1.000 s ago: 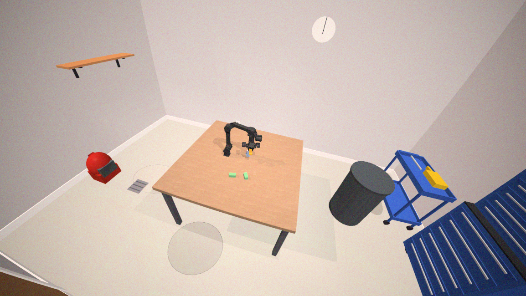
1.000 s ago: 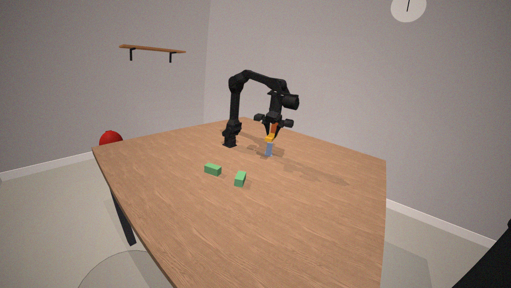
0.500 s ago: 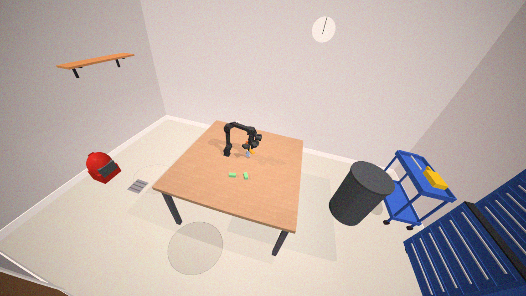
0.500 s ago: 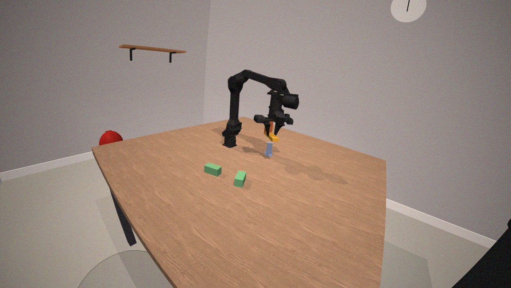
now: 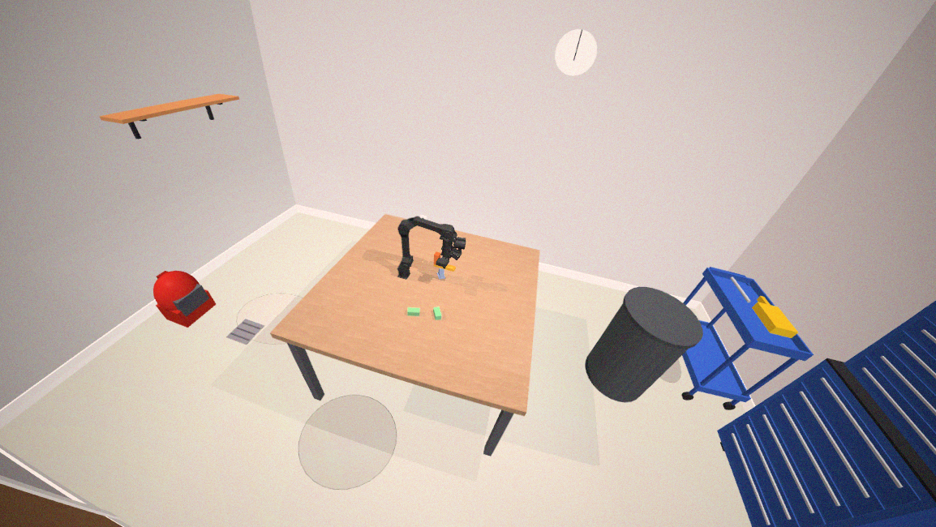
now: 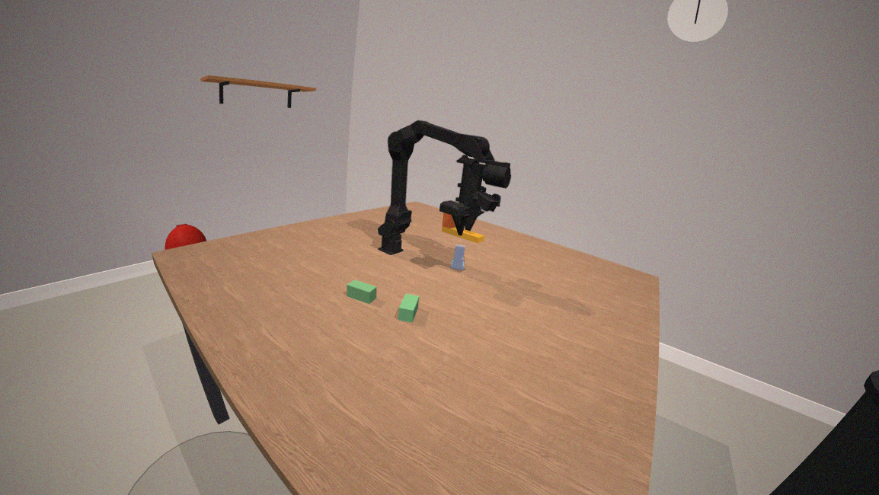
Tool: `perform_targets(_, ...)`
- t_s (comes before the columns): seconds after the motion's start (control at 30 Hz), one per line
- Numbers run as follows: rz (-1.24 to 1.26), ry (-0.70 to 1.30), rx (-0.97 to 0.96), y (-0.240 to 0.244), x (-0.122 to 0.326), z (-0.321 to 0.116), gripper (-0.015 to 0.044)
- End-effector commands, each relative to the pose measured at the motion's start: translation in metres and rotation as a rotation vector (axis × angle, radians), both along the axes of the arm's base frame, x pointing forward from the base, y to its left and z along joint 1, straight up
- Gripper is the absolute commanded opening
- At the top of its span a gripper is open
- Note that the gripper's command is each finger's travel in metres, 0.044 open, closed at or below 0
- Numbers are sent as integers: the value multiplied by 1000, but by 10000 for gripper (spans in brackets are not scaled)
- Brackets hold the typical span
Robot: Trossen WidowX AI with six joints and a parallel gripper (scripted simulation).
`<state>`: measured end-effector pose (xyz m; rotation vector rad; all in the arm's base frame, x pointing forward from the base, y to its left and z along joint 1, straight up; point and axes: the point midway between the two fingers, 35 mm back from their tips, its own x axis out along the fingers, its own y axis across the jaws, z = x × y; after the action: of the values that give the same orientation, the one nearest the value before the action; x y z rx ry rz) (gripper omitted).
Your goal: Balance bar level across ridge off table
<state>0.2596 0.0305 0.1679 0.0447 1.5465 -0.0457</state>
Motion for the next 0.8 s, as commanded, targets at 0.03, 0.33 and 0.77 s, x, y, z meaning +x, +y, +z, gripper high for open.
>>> perform_targets(0.03, 217, 1, -1, 5, -1, 0, 0)
perform_targets(0.33, 576, 1, -8, 14, -1, 0, 0)
perform_targets(0.77, 1093, 0, -19, 31, -3, 0, 0)
